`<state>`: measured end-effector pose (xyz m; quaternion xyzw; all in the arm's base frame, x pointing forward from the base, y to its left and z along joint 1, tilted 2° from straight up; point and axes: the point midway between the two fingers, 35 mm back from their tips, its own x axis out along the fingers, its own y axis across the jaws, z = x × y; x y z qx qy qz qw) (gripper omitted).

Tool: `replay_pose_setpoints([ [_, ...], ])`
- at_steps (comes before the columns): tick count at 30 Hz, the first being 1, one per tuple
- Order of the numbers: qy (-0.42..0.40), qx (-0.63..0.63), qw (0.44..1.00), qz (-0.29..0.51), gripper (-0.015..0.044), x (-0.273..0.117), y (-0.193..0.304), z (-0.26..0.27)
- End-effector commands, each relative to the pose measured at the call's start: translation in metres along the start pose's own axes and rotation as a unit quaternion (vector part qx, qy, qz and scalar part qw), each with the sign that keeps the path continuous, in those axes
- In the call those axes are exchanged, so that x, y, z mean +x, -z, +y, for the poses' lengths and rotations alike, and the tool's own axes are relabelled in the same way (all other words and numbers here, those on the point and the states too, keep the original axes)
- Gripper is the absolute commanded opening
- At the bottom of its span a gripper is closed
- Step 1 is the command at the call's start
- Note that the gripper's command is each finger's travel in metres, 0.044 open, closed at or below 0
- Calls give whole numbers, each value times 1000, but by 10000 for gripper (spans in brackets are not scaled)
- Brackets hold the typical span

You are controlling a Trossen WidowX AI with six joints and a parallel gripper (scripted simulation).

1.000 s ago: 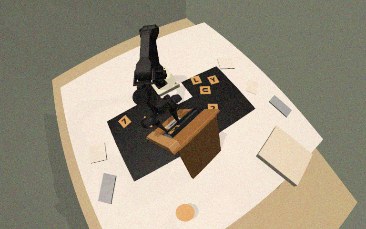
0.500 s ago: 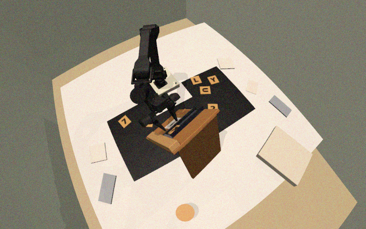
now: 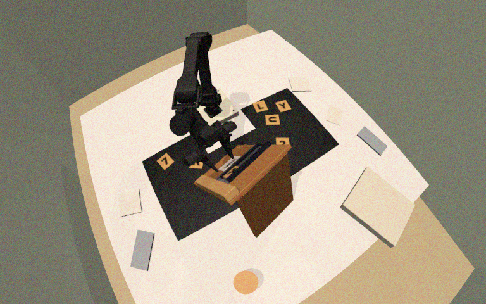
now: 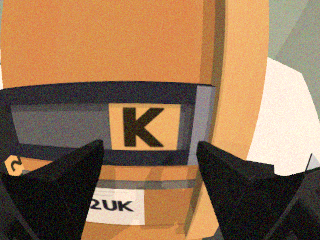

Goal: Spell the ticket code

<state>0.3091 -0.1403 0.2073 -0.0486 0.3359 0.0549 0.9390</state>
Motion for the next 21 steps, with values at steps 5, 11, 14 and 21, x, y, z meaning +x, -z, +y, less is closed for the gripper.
replay_pose_setpoints([
  [5,-3,-3,1000,-1,295,-6,0,1],
  [11,-3,-3,1000,-1,295,-9,-1,2],
  [14,-3,-3,1000,-1,295,-10,-1,2],
  [21,0,0,1000,0,190,-10,-1,1],
])
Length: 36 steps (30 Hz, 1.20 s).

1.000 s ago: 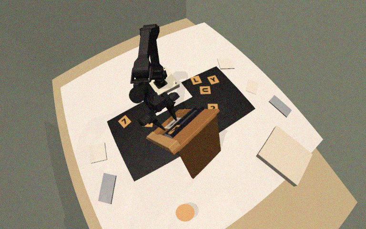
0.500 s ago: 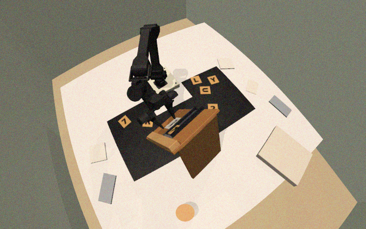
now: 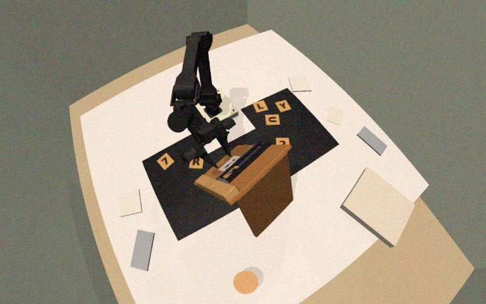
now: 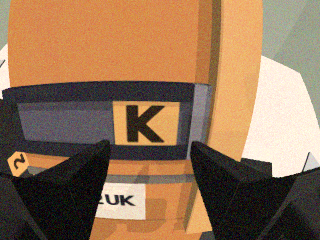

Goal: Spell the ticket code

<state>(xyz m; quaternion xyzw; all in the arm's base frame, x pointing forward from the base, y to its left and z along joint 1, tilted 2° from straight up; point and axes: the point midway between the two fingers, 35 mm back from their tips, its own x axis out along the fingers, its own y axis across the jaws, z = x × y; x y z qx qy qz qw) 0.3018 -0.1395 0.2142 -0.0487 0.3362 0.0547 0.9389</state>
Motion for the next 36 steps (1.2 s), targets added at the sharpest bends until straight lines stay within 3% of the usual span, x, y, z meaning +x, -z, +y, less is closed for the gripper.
replay_pose_setpoints([
  [1,0,0,1000,0,164,0,0,0],
  [8,0,0,1000,0,0,0,0,0],
  [19,-3,5,1000,15,0,2,-1,1],
  [32,-6,3,947,321,0,18,-21,36],
  [36,-4,-2,942,336,0,18,-22,38],
])
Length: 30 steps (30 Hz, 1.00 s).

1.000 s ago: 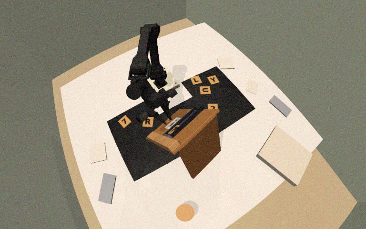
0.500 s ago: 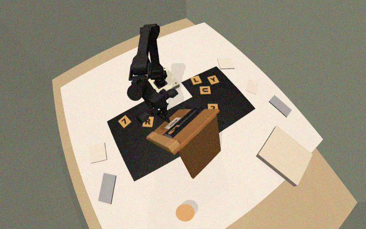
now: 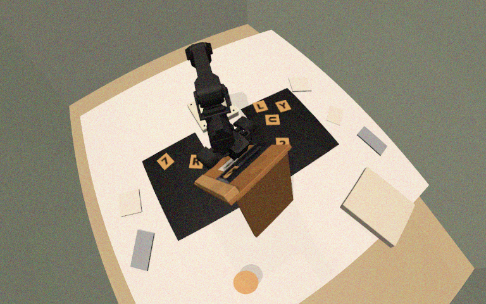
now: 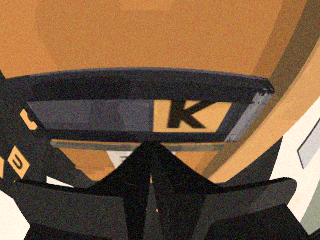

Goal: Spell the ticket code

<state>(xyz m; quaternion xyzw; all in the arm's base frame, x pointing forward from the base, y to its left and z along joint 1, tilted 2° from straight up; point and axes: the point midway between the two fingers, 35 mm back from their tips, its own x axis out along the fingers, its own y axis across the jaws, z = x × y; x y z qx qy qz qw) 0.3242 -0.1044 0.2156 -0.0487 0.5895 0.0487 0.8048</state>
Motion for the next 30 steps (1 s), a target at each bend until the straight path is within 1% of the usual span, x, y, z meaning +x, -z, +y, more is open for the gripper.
replay_pose_setpoints([
  [1,13,-7,998,55,0,-2,-1,6],
  [30,13,-7,998,55,0,9,-8,7],
])
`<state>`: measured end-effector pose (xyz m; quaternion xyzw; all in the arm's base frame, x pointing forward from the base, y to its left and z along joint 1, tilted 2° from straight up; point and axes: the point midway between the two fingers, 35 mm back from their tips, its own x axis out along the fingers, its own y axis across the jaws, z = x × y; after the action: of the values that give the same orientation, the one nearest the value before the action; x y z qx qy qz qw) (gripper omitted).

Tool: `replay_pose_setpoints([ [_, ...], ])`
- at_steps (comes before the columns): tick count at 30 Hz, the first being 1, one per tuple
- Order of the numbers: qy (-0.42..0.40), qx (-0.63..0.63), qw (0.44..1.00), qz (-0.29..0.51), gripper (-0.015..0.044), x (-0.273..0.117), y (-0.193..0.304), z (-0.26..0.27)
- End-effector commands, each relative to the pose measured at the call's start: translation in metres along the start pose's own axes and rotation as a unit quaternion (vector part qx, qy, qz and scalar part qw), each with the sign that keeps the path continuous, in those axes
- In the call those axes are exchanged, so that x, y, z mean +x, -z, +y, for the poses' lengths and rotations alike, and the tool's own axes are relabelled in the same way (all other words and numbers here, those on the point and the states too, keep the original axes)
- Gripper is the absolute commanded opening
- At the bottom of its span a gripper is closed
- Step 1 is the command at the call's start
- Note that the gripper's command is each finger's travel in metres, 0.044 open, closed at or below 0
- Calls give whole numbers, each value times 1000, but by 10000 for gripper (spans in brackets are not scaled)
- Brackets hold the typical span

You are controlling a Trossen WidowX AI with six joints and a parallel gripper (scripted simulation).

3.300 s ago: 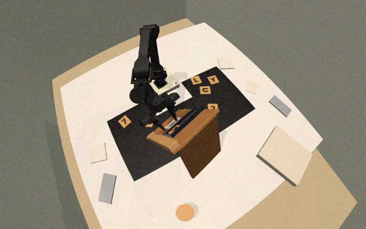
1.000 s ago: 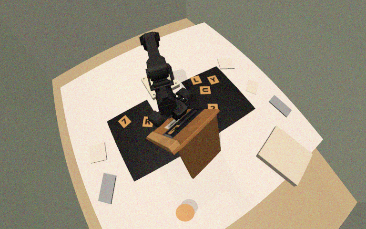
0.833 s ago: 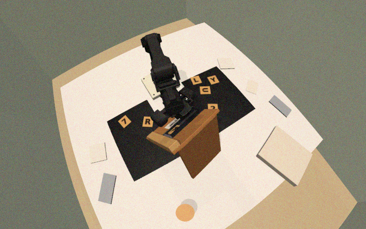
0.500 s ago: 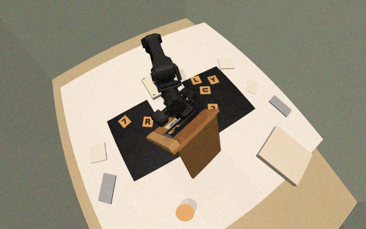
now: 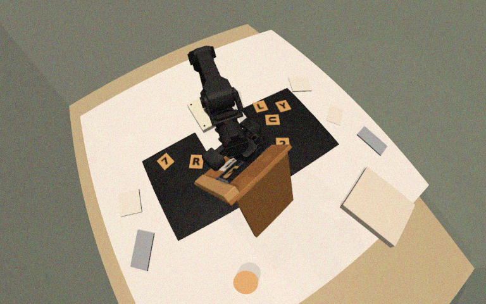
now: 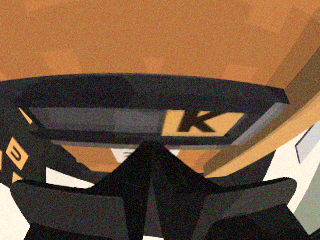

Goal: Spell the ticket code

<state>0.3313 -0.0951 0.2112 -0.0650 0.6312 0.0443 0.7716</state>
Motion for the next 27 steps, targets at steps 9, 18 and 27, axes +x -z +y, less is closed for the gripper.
replay_pose_setpoints([
  [9,3,3,1000,1,0,5,-4,-2],
  [18,3,3,1000,1,0,8,-7,-2],
  [27,3,3,1000,0,0,12,-10,-3],
])
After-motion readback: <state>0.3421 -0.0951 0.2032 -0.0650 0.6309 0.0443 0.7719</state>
